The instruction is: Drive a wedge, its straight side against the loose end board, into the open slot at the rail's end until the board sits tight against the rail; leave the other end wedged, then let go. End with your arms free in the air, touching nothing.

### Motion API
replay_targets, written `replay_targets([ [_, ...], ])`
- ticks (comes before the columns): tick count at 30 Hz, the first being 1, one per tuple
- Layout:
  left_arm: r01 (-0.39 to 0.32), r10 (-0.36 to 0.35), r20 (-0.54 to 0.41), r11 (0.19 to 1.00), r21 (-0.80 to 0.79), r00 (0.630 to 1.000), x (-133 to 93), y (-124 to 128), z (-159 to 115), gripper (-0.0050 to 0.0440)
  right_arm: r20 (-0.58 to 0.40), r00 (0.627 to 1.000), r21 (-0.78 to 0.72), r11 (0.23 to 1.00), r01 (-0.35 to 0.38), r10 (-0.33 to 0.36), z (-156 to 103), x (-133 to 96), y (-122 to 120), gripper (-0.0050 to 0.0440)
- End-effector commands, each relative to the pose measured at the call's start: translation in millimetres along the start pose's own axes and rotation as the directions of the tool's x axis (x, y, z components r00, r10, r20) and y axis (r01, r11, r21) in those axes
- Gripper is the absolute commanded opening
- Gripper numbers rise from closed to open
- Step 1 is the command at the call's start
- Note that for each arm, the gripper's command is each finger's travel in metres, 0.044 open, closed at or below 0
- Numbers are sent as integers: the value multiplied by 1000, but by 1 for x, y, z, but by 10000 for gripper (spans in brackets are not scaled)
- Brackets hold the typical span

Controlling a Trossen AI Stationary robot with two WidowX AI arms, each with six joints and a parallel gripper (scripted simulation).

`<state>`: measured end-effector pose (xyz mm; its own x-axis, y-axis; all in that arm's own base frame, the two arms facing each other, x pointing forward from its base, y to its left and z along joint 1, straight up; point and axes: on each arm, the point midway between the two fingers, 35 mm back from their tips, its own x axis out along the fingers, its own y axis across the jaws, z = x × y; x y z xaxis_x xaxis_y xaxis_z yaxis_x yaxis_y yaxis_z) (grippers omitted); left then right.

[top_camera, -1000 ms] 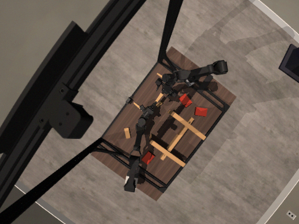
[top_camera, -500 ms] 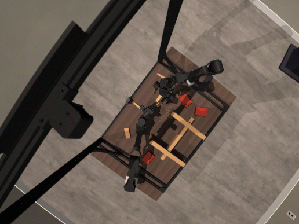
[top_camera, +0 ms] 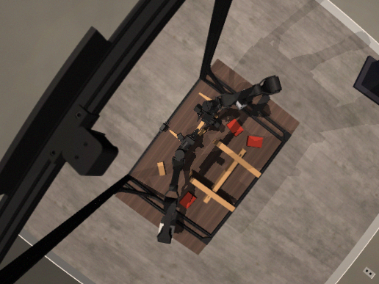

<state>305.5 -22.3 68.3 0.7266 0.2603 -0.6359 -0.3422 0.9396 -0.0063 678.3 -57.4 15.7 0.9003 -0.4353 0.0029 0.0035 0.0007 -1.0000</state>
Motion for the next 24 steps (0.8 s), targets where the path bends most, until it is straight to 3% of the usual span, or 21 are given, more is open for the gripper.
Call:
replay_targets([
  [1,-1,1,0,1000,-2,1000,0,0,0,176,2,1000,-2,1000,-3,3,0,0,2,0],
  [2,-1,1,0,1000,-2,1000,0,0,0,152,2,1000,-2,1000,-3,3,0,0,2,0],
  [6,-1,1,0,1000,-2,1000,0,0,0,152,2,1000,-2,1000,-3,3,0,0,2,0],
  [23,-1,1,0,1000,-2,1000,0,0,0,52,2,1000,-2,1000,-3,3,0,0,2,0],
  [24,-1,1,0,1000,-2,1000,0,0,0,28,2,1000,-2,1000,-3,3,0,0,2,24],
])
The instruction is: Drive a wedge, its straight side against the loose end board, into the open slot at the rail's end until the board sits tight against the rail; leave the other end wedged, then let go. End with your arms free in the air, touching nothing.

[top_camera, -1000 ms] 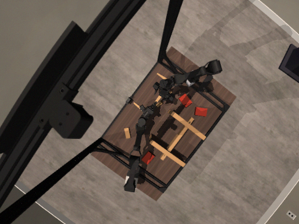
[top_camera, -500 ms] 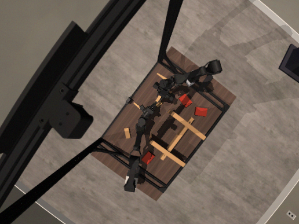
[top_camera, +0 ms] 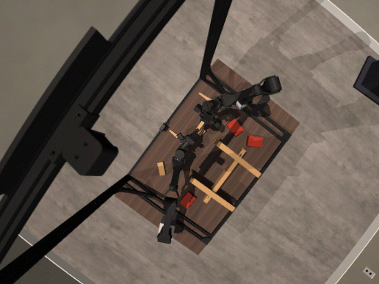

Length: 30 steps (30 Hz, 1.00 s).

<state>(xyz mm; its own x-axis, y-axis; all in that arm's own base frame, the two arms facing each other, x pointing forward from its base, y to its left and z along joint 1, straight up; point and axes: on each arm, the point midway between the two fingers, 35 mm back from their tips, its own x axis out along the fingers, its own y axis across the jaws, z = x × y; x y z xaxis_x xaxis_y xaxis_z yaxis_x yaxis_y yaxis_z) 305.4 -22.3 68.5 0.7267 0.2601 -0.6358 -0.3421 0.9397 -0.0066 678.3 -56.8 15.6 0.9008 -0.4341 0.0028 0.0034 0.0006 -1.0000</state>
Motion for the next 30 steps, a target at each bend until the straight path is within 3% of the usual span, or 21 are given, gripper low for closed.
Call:
replay_targets([
  [1,-1,1,0,1000,-1,1000,0,0,0,4,1,1000,-2,1000,-3,3,0,0,2,48],
  [7,-1,1,0,1000,-1,1000,0,0,0,0,1,1000,-2,1000,-3,3,0,0,2,192],
  [20,-1,1,0,1000,-1,1000,0,0,0,0,1,1000,-2,1000,-3,3,1,-5,2,192],
  [30,-1,1,0,1000,-1,1000,0,0,0,0,1,1000,-2,1000,-3,3,3,-87,3,192],
])
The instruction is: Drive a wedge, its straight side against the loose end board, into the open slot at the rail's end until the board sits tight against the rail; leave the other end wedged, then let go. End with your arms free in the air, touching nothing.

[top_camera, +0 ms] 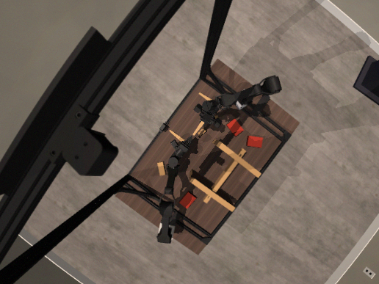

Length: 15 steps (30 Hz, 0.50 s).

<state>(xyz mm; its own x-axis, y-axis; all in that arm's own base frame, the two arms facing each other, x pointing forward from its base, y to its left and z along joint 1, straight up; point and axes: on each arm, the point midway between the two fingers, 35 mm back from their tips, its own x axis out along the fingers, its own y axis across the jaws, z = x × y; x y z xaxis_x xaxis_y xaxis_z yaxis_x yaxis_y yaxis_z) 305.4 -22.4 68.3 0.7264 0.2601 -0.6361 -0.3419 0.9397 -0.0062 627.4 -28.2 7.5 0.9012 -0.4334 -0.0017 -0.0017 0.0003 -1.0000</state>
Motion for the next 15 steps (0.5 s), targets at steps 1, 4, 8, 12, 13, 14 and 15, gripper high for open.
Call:
replay_targets([
  [1,-1,1,1,1000,-2,1000,0,0,0,0,0,1000,0,1000,2,-2,-2,-38,-5,192],
  [4,-1,1,1,1000,-2,1000,0,0,0,0,0,1000,0,1000,2,-2,-3,-45,-6,192],
  [8,-1,1,1,1000,-2,1000,0,0,0,0,9,1000,8,1000,1,-1,1,-41,-6,216],
  [12,-1,1,1,1000,-2,1000,0,0,0,0,49,999,150,989,-2,-5,1,-42,-57,312],
  [13,-1,1,1,1000,-2,1000,0,0,0,0,61,998,193,981,-5,-6,0,-43,-72,336],
  [14,-1,1,1,1000,-2,1000,0,0,0,0,73,997,235,972,-10,-8,-1,-45,-86,360],
  [15,-1,1,1,1000,-2,1000,0,0,0,0,85,996,276,961,-15,-9,-2,-48,-101,384],
])
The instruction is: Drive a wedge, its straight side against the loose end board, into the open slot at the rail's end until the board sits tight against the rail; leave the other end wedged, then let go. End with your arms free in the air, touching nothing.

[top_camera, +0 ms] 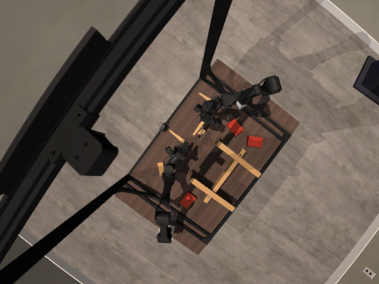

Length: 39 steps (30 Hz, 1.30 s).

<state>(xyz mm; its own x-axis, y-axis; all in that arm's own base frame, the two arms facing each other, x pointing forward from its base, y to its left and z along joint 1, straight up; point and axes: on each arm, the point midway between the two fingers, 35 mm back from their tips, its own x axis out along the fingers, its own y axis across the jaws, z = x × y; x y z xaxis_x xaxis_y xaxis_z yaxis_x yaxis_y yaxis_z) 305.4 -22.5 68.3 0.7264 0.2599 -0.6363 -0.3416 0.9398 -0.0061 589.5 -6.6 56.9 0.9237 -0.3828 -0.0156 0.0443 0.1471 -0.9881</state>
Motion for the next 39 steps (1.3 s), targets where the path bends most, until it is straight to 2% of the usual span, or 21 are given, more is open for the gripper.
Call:
replay_targets([
  [1,-1,1,1,1000,-2,1000,0,0,0,0,44,999,168,986,10,-18,4,-9,-66,408],
  [3,-1,1,1,1000,-2,1000,0,0,0,0,68,998,252,968,-1,-17,4,-17,-93,440],
  [5,-1,1,1,1000,-2,1000,0,0,0,0,68,998,252,968,-1,-17,4,-17,-93,440],
  [10,-1,1,1,1000,-2,1000,0,0,0,0,128,992,449,892,-45,-14,1,-47,-155,440],
  [15,-1,1,1,1000,-2,1000,0,0,0,0,187,982,620,777,-109,-12,-8,-86,-205,440],
  [20,-1,1,1,1000,-2,1000,0,0,0,0,246,969,757,626,-186,-10,-21,-133,-243,440],
  [22,-1,1,1,1000,-2,1000,0,0,0,0,246,969,757,626,-186,-10,-21,-133,-243,440],
  [28,-1,1,1,1000,-2,1000,0,0,0,0,315,949,867,409,-284,-8,-38,-194,-269,440],
  [34,-1,1,1,1000,-2,1000,0,0,0,0,380,925,911,174,-374,-5,-56,-253,-274,440],
  [36,-1,1,1,1000,-2,1000,0,0,0,0,388,922,912,147,-383,-5,-58,-260,-274,440],
  [39,-1,1,1,1000,-2,1000,0,0,0,0,388,922,912,147,-383,-5,-58,-260,-274,440],
])
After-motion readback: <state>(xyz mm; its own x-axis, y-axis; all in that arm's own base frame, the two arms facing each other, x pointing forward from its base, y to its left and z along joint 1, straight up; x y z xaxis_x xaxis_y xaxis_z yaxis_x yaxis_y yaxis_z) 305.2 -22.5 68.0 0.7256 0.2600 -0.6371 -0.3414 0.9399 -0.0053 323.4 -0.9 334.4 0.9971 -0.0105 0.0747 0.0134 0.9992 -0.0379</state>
